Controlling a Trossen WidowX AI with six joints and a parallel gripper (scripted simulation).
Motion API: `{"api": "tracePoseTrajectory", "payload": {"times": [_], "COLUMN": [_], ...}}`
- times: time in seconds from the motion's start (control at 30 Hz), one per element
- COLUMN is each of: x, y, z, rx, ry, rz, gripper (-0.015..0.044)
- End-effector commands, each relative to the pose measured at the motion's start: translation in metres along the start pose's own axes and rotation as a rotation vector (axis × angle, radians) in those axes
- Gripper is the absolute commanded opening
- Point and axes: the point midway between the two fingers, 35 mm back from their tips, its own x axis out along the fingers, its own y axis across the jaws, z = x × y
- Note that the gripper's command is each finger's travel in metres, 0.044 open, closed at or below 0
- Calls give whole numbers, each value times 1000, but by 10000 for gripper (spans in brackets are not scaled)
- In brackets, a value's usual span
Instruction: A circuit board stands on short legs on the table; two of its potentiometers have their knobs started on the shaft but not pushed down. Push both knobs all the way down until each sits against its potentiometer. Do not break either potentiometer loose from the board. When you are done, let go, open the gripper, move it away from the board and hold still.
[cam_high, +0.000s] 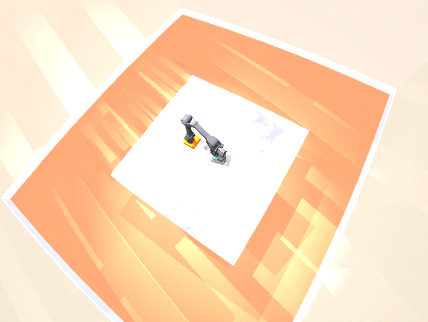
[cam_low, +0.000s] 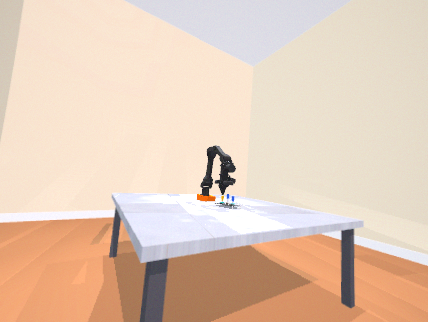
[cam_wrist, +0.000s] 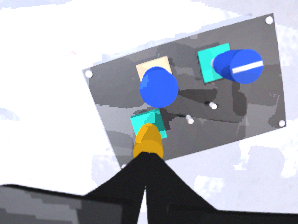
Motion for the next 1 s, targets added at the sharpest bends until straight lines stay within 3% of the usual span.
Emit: {"api": "tracePoseTrajectory", "payload": {"times": [0.0, 0.97], "x": [1, 7], "y": [0, 0], "z": [1, 1], "rx": [-3, -3], "ry": [-3, -3], "rz": [1, 1], "gripper": [0, 0]}}
